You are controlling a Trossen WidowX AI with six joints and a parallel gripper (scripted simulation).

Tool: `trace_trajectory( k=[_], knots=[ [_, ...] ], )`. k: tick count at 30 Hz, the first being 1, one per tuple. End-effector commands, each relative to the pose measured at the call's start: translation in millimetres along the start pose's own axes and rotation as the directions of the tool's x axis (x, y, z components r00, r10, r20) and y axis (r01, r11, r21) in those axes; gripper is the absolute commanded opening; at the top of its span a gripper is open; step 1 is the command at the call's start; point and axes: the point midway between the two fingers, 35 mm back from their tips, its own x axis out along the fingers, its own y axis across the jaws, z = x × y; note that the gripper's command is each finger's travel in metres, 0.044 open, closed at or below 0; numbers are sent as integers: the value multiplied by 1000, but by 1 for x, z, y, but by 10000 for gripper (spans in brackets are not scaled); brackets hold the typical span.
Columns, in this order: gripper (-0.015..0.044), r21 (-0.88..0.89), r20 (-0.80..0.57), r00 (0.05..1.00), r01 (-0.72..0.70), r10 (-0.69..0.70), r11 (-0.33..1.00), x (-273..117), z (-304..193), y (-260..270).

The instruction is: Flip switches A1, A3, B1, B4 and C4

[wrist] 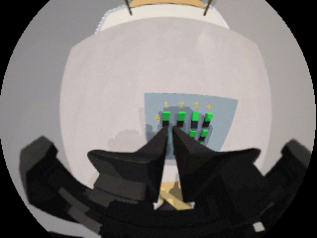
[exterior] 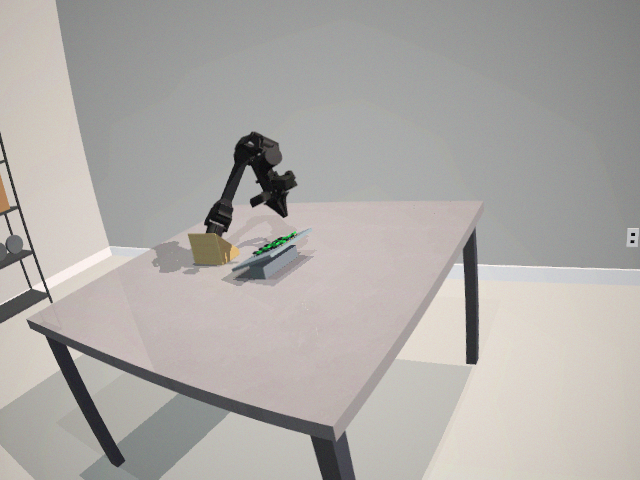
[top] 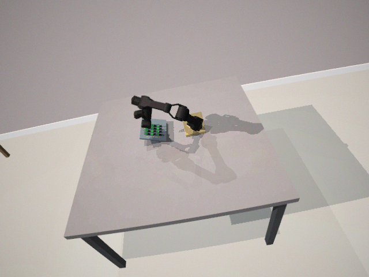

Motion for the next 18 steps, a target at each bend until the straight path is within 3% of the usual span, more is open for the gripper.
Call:
trace_trajectory(
  k=[1,18],
  knots=[
    [0,8,-32,999,-11,11,1000,28,-3,3],
    [0,8,-31,999,-12,12,1000,48,-3,3]
  ],
)
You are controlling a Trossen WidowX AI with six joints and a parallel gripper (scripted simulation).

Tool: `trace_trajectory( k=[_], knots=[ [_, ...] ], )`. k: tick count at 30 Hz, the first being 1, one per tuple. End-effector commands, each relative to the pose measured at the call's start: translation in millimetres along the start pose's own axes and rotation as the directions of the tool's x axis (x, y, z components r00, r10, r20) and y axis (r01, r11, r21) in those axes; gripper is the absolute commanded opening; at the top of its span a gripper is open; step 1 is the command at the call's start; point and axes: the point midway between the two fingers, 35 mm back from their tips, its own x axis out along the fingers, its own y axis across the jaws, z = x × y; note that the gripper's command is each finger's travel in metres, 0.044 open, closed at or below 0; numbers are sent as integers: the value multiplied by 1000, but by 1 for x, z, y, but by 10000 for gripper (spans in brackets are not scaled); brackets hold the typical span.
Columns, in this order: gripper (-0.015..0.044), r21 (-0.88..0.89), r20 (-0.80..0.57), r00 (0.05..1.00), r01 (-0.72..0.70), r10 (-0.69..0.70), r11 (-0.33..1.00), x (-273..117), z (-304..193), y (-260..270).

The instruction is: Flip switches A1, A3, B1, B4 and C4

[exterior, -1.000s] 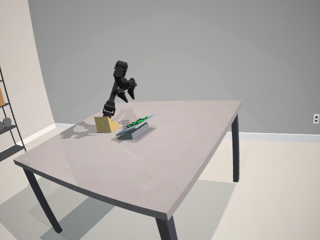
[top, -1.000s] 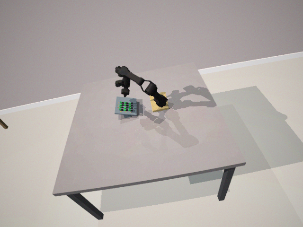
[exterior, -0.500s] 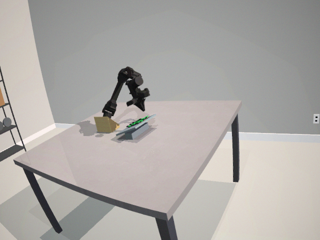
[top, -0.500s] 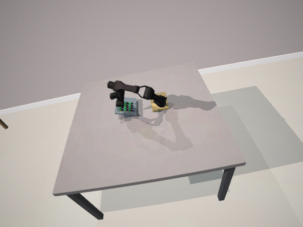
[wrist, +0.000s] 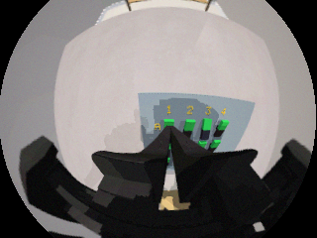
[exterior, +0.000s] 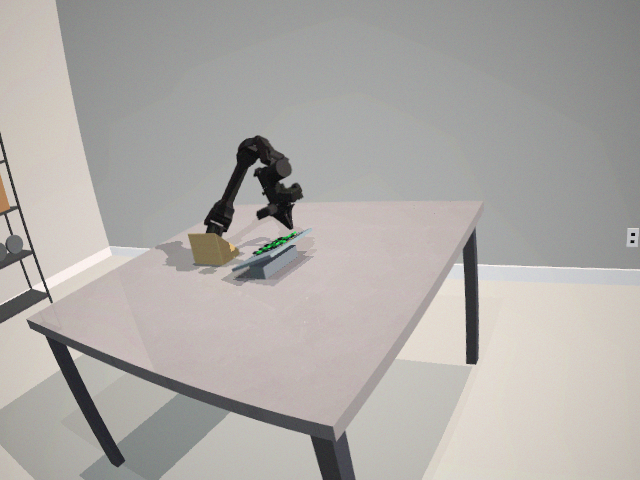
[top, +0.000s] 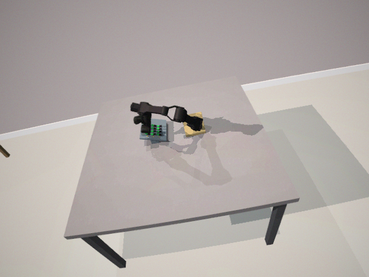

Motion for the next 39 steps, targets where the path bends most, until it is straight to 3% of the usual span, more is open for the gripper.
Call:
trace_trajectory(
  k=[1,39],
  knots=[
    [0,8,-4,1000,-4,4,1000,7,-2,0],
    [0,8,-4,1000,-4,4,1000,12,-2,0]
  ],
)
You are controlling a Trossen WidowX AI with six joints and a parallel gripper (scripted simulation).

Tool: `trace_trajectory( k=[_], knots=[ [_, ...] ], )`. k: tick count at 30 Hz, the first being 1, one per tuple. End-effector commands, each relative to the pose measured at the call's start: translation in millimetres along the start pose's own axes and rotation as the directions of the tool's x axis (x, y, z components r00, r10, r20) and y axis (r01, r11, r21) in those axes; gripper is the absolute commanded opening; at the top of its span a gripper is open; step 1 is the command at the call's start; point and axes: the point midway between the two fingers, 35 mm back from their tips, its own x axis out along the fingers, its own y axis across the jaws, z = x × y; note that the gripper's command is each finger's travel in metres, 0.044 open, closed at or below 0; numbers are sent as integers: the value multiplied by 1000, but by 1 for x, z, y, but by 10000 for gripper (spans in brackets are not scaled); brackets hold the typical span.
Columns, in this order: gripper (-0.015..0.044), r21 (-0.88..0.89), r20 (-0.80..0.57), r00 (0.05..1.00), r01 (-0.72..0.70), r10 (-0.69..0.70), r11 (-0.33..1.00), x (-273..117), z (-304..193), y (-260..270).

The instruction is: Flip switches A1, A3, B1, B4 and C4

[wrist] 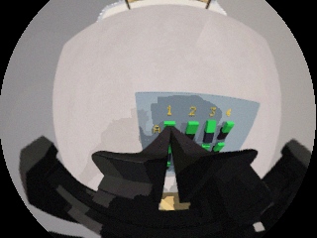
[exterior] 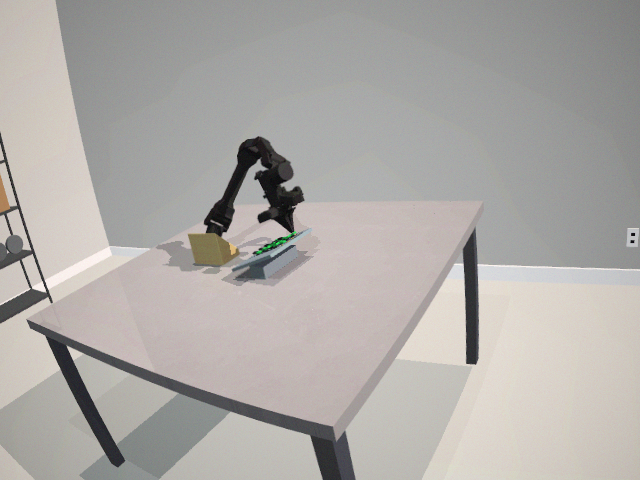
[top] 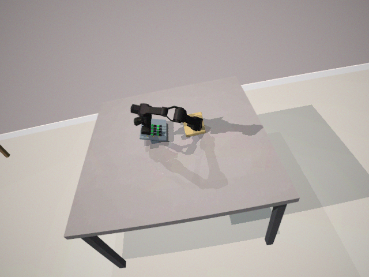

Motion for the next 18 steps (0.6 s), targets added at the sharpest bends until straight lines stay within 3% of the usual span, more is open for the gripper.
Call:
trace_trajectory(
  k=[1,18],
  knots=[
    [0,4,1,1000,-2,2,1000,1,0,0],
    [0,4,1,1000,-2,2,1000,3,0,0]
  ],
)
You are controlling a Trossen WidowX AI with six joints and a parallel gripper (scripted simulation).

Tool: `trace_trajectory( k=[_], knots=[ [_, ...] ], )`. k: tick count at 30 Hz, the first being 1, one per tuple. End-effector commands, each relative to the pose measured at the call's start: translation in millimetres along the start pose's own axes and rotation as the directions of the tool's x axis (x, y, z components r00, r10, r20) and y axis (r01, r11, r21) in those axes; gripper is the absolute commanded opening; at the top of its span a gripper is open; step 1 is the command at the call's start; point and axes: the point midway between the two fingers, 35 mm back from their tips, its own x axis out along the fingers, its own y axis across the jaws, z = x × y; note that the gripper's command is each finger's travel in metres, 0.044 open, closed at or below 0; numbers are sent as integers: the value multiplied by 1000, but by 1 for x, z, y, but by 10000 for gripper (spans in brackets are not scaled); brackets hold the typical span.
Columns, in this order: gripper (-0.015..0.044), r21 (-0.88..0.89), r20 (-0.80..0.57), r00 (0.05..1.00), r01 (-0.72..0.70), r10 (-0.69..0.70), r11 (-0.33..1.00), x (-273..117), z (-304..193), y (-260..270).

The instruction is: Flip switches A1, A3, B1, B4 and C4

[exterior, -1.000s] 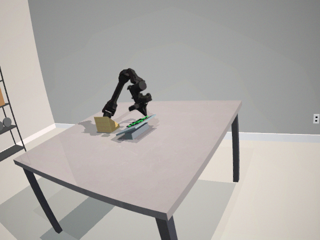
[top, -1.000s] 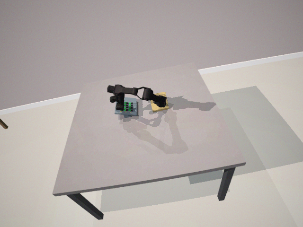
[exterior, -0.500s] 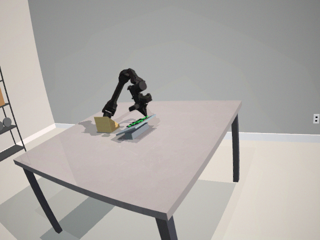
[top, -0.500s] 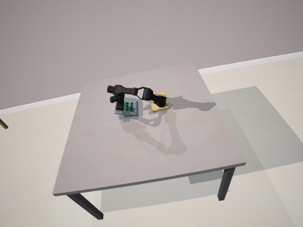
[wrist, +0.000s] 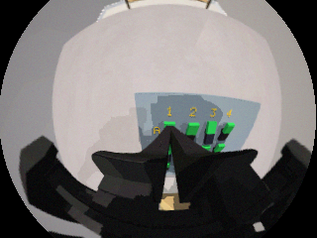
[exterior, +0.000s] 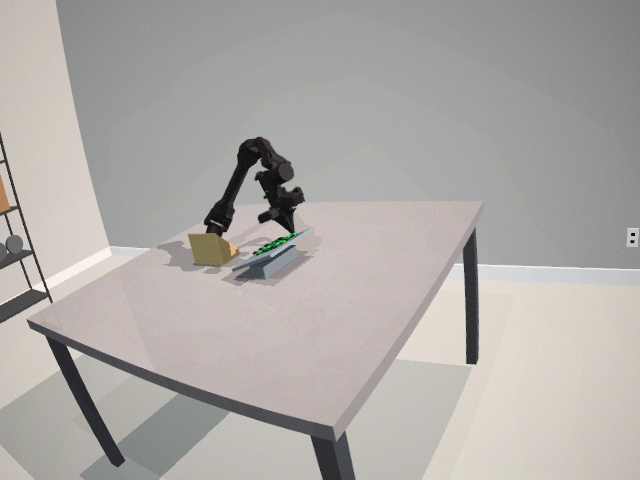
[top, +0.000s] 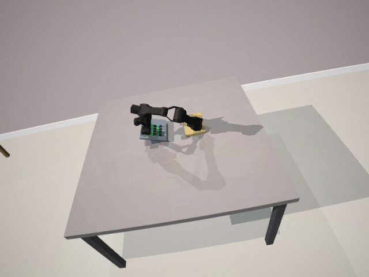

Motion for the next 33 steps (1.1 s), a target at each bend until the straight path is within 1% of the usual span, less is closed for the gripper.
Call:
trace_trajectory(
  k=[1,16,18,20,21,26,28,31,33],
  knots=[
    [0,5,0,1000,-2,2,1000,1,0,0],
    [0,5,0,1000,-3,3,1000,3,0,0],
    [0,1,5,1000,1,-1,1000,-12,0,-1],
    [0,5,18,1000,1,-1,1000,-48,-1,-1],
    [0,6,23,1000,0,0,1000,-58,-3,-1],
    [0,6,24,1000,0,0,1000,-62,-3,-1],
    [0,6,24,1000,2,-2,1000,-62,-6,-15],
    [0,6,24,1000,2,-3,1000,-62,-21,-59],
    [0,6,24,1000,2,-2,1000,-62,-22,-62]
  ],
)
